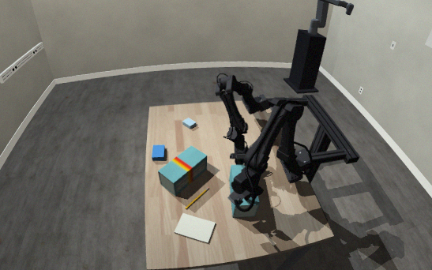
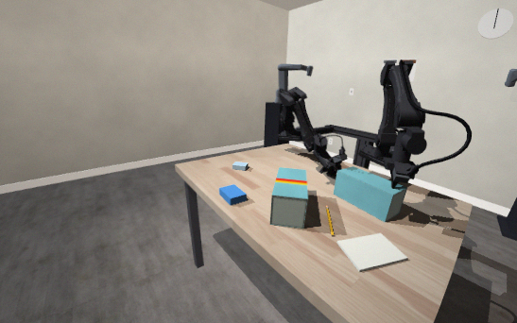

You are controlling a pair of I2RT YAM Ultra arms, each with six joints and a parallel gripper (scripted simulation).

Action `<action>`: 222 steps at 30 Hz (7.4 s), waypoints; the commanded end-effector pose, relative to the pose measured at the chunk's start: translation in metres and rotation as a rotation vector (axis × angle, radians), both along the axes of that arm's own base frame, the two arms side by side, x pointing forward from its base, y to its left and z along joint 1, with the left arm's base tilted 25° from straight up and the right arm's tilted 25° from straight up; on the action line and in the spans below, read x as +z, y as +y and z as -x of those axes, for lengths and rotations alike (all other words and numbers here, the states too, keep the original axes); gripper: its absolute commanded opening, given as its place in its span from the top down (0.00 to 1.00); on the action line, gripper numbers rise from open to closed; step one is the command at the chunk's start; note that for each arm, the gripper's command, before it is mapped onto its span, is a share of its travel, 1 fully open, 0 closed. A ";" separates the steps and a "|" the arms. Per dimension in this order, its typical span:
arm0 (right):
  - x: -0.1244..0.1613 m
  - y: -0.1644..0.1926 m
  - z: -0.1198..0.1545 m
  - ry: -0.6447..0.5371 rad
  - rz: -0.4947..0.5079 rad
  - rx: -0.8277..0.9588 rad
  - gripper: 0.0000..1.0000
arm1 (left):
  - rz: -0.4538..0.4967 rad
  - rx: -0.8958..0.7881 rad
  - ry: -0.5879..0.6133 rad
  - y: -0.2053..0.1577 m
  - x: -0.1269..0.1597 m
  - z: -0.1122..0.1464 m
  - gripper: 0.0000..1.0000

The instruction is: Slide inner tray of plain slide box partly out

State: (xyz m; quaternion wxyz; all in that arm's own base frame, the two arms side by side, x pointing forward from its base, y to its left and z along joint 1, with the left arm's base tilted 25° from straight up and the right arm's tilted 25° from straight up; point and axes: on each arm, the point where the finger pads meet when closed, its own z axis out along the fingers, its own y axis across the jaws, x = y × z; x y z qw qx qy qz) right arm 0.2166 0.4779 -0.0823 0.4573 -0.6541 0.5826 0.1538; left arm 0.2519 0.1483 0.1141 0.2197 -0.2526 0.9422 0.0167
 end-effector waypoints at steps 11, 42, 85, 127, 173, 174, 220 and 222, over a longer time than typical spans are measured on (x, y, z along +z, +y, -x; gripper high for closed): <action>0.034 0.038 0.009 -0.042 -0.143 0.066 0.99 | 0.151 -0.040 0.136 -0.032 -0.043 0.022 0.99; 0.049 0.048 0.008 -0.051 -0.186 0.074 0.99 | 0.151 -0.040 0.136 -0.032 -0.043 0.022 0.99; 0.013 0.041 0.008 -0.012 -0.011 0.027 0.99 | 0.151 -0.040 0.135 -0.032 -0.043 0.022 0.99; 0.049 -0.023 0.020 -0.013 -0.032 0.018 0.99 | 0.151 -0.040 0.135 -0.032 -0.043 0.022 0.99; 0.060 -0.037 0.005 0.027 -0.024 -0.048 0.99 | -0.101 -0.008 -0.124 0.004 0.065 -0.008 0.99; 0.066 -0.041 0.001 0.030 -0.029 -0.063 0.99 | -0.107 -0.012 -0.132 0.004 0.067 -0.011 0.99; 0.393 -0.339 -0.205 -0.027 -0.569 -0.966 0.99 | -0.383 -0.303 -0.894 -0.091 0.256 -0.127 0.99; 0.409 -0.359 -0.203 -0.041 -0.600 -1.008 0.99 | -0.388 -0.314 -0.941 -0.099 0.270 -0.130 0.99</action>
